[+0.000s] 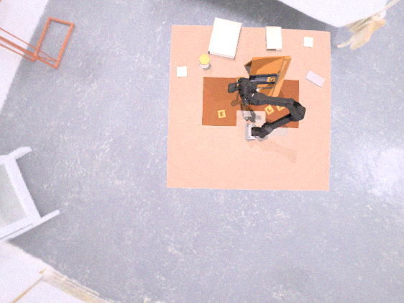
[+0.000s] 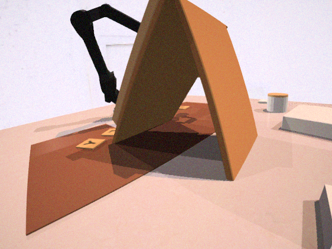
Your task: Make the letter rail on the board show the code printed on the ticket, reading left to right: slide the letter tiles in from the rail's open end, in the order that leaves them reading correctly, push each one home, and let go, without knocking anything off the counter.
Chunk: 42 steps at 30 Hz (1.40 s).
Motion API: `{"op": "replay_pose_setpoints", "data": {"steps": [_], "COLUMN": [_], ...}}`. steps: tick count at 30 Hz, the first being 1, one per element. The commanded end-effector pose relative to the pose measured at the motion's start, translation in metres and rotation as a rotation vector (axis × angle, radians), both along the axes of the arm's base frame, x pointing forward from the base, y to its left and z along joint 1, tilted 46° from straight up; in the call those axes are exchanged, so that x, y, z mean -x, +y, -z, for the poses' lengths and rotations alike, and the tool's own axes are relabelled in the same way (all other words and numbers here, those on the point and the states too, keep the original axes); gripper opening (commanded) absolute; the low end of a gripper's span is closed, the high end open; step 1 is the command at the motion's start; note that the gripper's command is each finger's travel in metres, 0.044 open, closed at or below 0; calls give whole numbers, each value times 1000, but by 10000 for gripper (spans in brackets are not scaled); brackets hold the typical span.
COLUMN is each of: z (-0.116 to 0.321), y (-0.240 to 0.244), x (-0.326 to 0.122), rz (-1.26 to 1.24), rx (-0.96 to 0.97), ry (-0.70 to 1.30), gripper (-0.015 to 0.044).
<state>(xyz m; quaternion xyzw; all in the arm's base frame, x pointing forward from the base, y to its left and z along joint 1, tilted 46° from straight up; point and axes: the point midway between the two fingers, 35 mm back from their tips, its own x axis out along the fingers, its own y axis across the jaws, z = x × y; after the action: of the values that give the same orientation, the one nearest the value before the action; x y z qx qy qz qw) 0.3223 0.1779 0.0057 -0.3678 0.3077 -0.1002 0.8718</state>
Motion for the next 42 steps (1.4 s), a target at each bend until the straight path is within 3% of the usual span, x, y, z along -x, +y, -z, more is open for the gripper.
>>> {"op": "replay_pose_setpoints", "data": {"steps": [1, 42], "z": [-1, -15], "y": [-2, -16], "x": [1, -1], "rz": [-4, -4], "rx": [1, 2], "ry": [5, 5], "gripper": [0, 0]}}
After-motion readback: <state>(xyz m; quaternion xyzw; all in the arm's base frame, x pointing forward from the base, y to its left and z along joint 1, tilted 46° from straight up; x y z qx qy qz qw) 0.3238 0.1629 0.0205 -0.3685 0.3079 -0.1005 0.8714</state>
